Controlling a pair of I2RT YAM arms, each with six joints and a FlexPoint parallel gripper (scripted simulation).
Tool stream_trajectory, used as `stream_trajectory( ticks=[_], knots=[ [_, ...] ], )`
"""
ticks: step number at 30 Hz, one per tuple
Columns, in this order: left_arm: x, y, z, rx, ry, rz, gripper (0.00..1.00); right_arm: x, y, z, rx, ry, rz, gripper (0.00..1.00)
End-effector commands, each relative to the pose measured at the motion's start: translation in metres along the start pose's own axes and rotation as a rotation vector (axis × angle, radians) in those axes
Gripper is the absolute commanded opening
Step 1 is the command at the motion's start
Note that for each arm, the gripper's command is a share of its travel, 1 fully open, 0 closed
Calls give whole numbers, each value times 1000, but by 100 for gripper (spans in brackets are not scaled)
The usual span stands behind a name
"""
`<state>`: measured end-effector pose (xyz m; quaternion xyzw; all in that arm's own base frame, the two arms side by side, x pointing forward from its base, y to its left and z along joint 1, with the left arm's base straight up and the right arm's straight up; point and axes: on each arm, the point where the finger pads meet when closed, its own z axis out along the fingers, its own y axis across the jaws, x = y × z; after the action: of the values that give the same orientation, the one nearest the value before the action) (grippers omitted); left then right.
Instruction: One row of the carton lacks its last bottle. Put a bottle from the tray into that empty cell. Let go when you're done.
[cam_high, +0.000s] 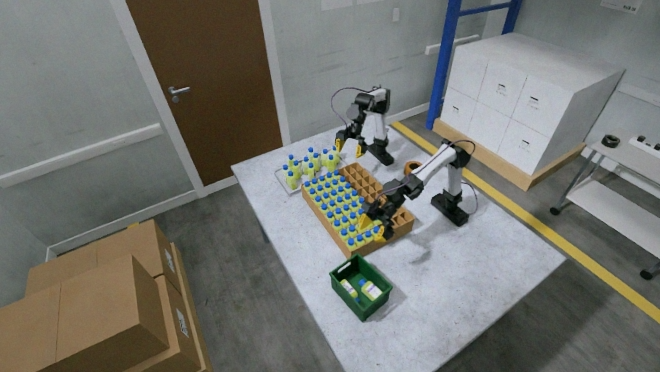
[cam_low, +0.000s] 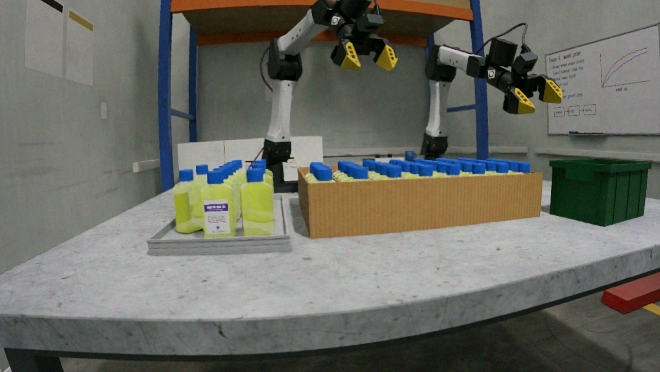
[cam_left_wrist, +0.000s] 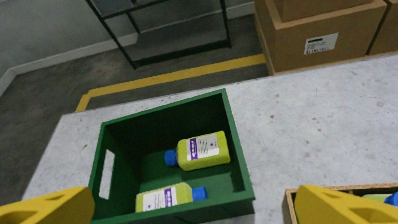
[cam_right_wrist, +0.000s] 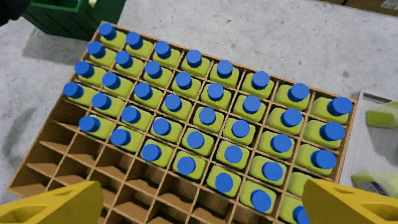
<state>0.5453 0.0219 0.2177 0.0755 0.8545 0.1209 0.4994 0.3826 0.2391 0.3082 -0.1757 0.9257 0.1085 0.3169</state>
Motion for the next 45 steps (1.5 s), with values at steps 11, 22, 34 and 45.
stream_trajectory(
  ticks=[11, 22, 34, 45],
  knots=[
    [-9, 3, -4, -7, -23, -6, 100, -4, 0, -6, -2, -20, -1, 100],
    [-16, -6, -13, 21, -30, -14, 100, -4, -2, 0, -24, -20, -37, 56],
    [-65, -125, -86, 278, -109, 24, 100, 9, -88, 40, -67, 20, -187, 52],
    [-90, -290, -289, 768, -237, 133, 100, 98, -273, 56, -83, 5, -249, 52]
  ],
)
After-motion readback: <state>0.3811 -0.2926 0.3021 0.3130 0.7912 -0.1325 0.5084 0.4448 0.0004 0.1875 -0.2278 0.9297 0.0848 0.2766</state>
